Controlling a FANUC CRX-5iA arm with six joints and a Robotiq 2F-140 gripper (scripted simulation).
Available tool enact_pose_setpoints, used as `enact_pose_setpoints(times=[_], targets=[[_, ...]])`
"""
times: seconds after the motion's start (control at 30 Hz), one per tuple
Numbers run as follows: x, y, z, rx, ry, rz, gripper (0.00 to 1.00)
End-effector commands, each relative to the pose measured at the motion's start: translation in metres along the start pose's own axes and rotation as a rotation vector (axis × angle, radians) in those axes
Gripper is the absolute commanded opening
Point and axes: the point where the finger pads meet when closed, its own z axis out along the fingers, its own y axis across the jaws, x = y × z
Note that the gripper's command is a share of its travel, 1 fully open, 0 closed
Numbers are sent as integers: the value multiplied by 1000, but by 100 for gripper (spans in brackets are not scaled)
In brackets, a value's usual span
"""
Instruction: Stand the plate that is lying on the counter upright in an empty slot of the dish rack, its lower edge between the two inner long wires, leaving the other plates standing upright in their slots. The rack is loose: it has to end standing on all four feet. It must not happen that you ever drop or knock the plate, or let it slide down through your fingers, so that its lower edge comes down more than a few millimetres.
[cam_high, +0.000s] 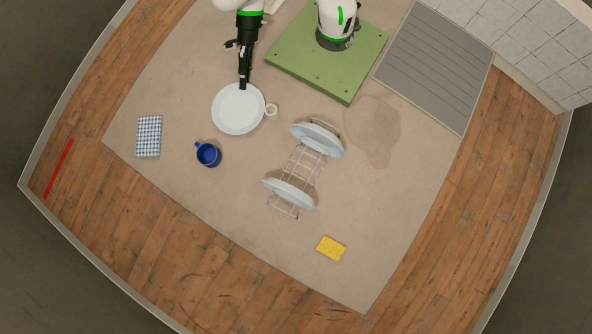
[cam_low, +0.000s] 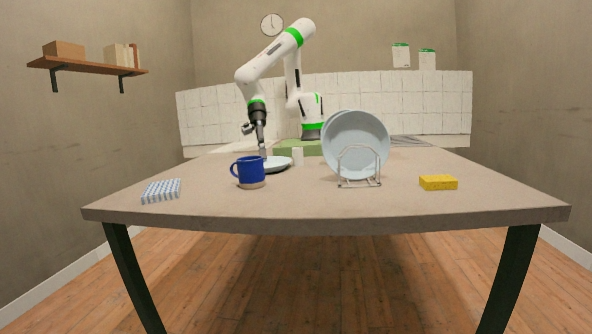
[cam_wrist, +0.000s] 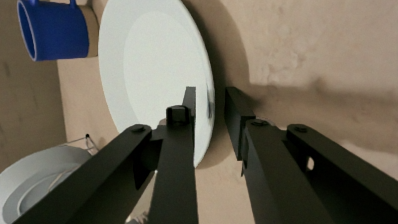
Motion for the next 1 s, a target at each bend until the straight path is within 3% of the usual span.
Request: enact_pose_setpoints(times=[0.0,0.93,0.97], targets=[[0,0,0,0,1,-1,24],[0,0,0,0,1,-1,24],[0,0,0,0,1,-1,10]])
